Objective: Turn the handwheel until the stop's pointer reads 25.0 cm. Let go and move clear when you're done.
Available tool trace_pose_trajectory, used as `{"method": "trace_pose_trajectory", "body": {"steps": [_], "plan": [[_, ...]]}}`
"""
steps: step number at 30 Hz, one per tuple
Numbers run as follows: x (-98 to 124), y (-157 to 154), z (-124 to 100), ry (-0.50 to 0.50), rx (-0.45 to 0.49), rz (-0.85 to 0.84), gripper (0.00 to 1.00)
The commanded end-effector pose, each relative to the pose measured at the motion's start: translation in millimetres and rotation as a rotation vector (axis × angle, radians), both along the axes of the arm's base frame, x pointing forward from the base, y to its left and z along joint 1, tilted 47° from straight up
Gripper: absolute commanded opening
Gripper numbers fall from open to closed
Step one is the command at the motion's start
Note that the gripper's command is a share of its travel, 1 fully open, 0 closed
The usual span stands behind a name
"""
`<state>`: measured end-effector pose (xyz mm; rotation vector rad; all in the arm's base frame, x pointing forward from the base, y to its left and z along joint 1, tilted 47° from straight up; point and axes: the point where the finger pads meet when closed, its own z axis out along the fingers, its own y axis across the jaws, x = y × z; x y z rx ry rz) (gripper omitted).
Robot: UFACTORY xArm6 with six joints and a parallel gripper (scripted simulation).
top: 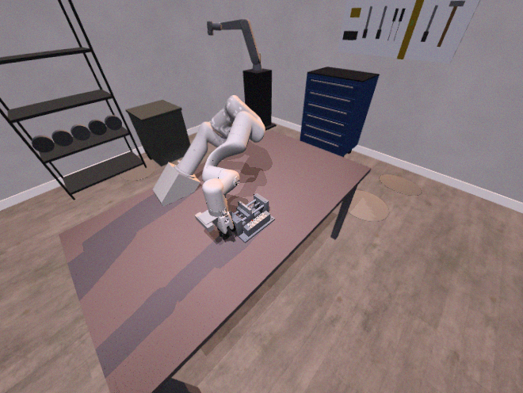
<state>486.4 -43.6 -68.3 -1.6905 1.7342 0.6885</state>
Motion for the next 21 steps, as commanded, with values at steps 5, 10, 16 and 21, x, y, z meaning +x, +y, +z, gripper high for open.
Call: {"method": "trace_pose_trajectory", "body": {"steps": [5, 10, 16, 21], "plan": [[12.3, -12.5, 11.3, -0.007, -0.004, -0.003, 0.06], [13.2, -22.3, 20.4, -0.007, -0.004, -0.003, 0.06], [9.7, -29.4, 27.0, -0.007, -0.004, -0.003, 0.06], [3.4, -34.9, 32.0, -0.007, -0.004, -0.003, 0.06]]}}
